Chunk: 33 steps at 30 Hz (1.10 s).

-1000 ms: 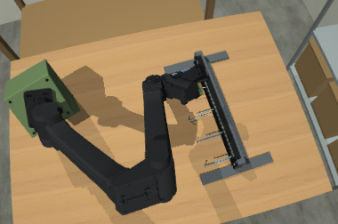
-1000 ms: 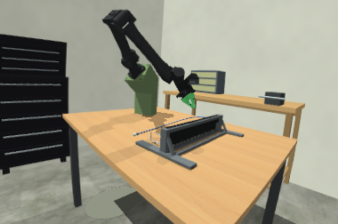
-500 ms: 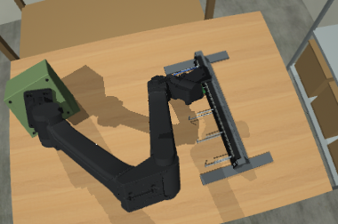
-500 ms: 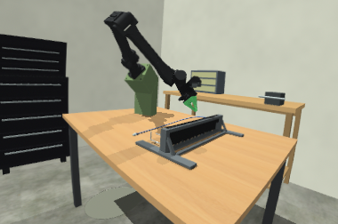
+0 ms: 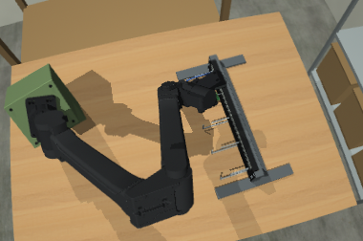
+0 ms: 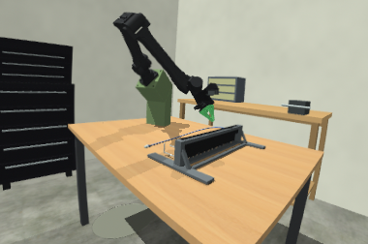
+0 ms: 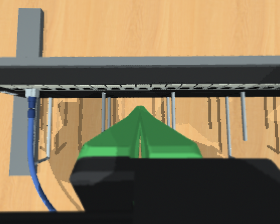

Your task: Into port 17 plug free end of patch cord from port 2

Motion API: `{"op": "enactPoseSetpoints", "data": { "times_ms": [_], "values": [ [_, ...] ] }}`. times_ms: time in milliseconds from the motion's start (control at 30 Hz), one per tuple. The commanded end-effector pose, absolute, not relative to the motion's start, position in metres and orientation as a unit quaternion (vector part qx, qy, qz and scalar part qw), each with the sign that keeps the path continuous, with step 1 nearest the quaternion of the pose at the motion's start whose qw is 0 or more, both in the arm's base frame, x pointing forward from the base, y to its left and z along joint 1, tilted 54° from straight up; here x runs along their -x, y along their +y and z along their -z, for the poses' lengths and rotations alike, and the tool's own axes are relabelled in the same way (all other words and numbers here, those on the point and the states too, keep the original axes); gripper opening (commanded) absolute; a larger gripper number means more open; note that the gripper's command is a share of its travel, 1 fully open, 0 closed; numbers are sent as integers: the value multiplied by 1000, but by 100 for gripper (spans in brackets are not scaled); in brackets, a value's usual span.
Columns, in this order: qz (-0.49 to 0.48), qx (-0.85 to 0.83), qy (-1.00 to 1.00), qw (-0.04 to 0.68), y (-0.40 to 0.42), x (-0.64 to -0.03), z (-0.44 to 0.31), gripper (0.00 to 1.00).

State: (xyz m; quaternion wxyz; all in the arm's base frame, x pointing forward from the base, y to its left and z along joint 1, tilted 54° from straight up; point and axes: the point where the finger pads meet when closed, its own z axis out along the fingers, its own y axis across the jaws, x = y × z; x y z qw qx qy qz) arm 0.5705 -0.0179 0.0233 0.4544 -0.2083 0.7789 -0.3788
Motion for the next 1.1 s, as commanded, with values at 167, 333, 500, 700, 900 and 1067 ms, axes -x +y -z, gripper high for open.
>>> {"op": "enactPoseSetpoints", "data": {
  "times_ms": [167,333,500,700,900,1067],
  "values": [
    [381,218,781,445,-17,-569,-13,0],
    [379,221,780,447,-13,-570,-14,0],
    [377,224,778,448,-8,-571,-14,0],
    [376,227,778,450,-4,-571,-14,0],
    [377,225,778,450,-6,-572,-14,0],
    [378,223,778,449,-9,-573,-15,0]
  ]
}}
